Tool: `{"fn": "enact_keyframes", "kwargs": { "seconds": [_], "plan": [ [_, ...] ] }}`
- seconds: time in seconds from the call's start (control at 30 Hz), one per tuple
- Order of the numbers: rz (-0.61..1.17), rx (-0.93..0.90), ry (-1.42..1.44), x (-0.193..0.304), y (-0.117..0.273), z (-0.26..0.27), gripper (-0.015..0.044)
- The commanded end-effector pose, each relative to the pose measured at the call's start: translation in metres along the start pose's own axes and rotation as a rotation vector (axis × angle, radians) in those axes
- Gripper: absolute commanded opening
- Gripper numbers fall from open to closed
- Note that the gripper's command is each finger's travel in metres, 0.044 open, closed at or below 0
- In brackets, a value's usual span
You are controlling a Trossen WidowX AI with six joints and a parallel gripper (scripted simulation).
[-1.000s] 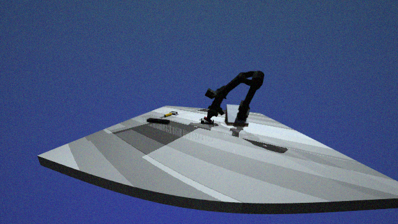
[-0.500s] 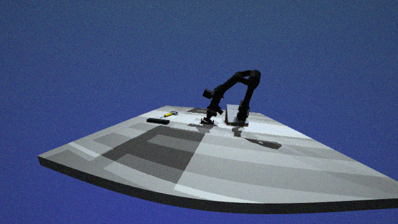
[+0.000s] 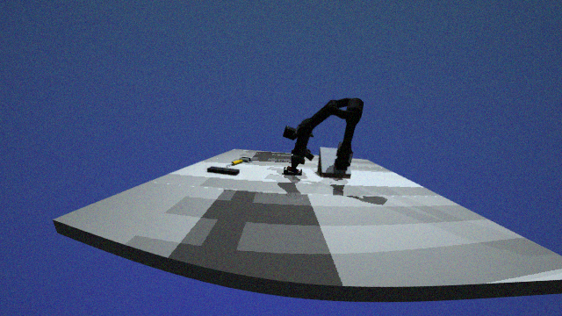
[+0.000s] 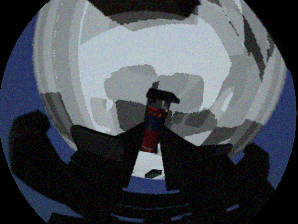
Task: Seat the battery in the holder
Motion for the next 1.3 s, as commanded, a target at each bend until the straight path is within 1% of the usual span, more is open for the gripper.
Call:
{"fn": "enact_keyframes", "kwargs": {
  "seconds": [0.0, 1.27],
  "plan": [
    [-0.045, -0.01, -0.007, -0.003, -0.0035, 0.0022, 0.0076],
    [-0.268, -0.048, 0.01, 0.0046, -0.0075, -0.0037, 0.0076]
  ]
}}
Point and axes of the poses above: the point midway between the two fingers, 35 mm back from their tips, its own y axis back along the fingers, its own z axis across the jaws, x = y × z, the point moved 2 cm from there along y, back along the fingers, and after that the axes turned 8 degrees about -y, right-handed, at the moved point
